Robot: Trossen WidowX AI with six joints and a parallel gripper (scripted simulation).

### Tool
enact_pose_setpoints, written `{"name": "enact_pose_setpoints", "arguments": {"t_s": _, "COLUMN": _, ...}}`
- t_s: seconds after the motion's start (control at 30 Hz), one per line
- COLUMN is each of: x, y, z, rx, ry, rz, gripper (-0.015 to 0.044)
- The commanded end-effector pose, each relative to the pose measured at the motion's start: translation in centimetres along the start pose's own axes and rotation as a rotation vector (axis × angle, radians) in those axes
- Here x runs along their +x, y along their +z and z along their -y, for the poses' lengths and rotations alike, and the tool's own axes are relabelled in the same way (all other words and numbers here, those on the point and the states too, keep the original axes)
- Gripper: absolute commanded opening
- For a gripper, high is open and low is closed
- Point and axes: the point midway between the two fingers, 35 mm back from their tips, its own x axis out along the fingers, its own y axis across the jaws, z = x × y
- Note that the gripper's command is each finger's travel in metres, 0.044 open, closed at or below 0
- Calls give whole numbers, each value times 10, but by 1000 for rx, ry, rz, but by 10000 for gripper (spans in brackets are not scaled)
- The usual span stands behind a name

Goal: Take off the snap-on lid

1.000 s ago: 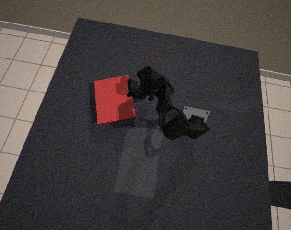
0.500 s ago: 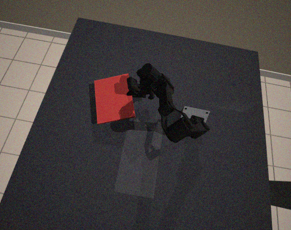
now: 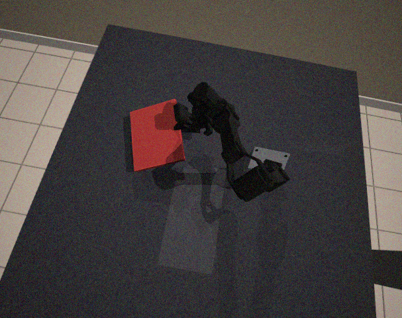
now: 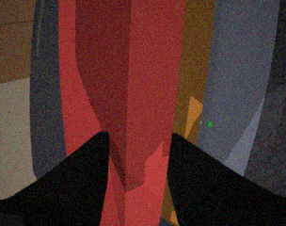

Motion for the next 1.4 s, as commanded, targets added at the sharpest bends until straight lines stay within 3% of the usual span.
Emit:
{"name": "enact_pose_setpoints", "arguments": {"t_s": 0.0, "x": -2, "y": -1, "z": -6, "rx": -3, "ry": 1, "rz": -5, "gripper": 0}}
{"name": "enact_pose_setpoints", "arguments": {"t_s": 1.37, "x": -10, "y": -1, "z": -70, "rx": -4, "ry": 1, "rz": -4, "gripper": 0}}
